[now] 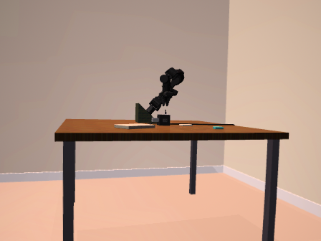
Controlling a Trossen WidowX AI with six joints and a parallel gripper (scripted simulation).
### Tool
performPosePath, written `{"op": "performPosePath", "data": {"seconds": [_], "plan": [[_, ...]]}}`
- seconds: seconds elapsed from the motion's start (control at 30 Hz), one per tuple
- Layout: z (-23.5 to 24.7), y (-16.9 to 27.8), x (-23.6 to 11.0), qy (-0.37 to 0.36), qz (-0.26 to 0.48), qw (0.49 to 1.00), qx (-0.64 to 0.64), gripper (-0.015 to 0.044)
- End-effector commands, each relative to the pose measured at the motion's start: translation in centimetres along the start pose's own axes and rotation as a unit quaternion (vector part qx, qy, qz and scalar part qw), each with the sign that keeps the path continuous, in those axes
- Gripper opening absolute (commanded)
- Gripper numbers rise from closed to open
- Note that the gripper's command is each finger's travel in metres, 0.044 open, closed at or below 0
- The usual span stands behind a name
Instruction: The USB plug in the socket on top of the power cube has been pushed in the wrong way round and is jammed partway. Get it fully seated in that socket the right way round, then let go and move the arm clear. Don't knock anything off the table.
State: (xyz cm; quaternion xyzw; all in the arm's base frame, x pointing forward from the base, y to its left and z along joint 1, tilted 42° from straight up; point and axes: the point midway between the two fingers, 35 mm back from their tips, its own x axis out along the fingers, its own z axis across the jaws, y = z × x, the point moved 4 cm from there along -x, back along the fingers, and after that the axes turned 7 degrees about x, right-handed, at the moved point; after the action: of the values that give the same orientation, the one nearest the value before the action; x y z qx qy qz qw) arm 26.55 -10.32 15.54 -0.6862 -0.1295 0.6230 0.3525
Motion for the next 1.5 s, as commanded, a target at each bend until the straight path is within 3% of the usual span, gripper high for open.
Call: {"op": "performPosePath", "data": {"seconds": [0.0, 1.37, 1.47], "plan": [[0.0, 0.1, 0.0, -0.003, -0.016, 1.000, -0.001, 0.0440], [0.0, 0.0, 3.0, -0.002, -0.017, 1.000, -0.002, 0.0440], [-0.1, 0.2, 2.8, -0.002, -0.015, 1.000, -0.002, 0.0361]]}}
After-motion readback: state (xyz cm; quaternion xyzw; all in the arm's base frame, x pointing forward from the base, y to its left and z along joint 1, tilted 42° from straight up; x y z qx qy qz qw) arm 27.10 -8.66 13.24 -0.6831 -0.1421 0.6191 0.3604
